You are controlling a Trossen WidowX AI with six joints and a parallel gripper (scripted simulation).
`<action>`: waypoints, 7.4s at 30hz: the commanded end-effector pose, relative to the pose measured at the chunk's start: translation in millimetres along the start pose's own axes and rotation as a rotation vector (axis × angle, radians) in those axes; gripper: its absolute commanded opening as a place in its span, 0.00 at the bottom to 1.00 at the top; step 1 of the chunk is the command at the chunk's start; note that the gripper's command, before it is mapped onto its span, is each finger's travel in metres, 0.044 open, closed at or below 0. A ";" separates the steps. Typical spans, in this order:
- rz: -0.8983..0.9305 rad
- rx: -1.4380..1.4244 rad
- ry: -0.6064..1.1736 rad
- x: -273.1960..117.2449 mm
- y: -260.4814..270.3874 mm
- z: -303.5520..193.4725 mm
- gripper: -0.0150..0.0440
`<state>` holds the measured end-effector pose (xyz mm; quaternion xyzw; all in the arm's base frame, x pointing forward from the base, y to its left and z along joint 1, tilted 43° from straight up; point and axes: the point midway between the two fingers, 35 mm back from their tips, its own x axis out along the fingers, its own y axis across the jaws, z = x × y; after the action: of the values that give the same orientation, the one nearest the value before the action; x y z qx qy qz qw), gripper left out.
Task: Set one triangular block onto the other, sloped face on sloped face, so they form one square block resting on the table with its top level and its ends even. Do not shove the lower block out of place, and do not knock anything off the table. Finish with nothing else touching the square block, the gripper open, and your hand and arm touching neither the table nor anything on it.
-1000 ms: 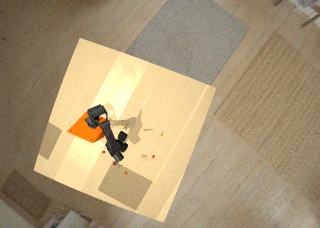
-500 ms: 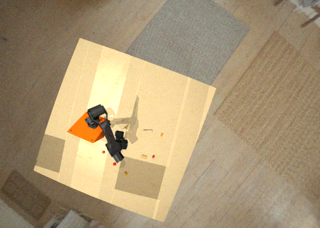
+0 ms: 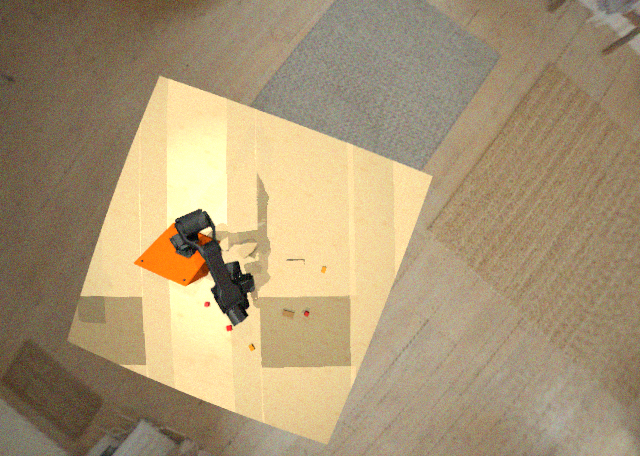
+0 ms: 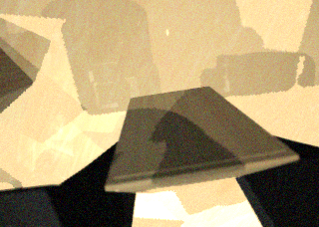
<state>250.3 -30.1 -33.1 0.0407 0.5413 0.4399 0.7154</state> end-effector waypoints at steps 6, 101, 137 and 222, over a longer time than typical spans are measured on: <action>0.003 -0.202 0.000 -0.1 0.3 0.1 0.25; 0.005 -0.700 0.000 -0.1 0.3 0.0 0.25; 0.005 -0.700 0.000 -0.1 0.3 0.0 0.25; -0.126 -0.682 0.459 -48.8 33.2 42.5 1.00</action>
<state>258.0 -36.3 16.6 -0.2801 0.4729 0.5766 0.6045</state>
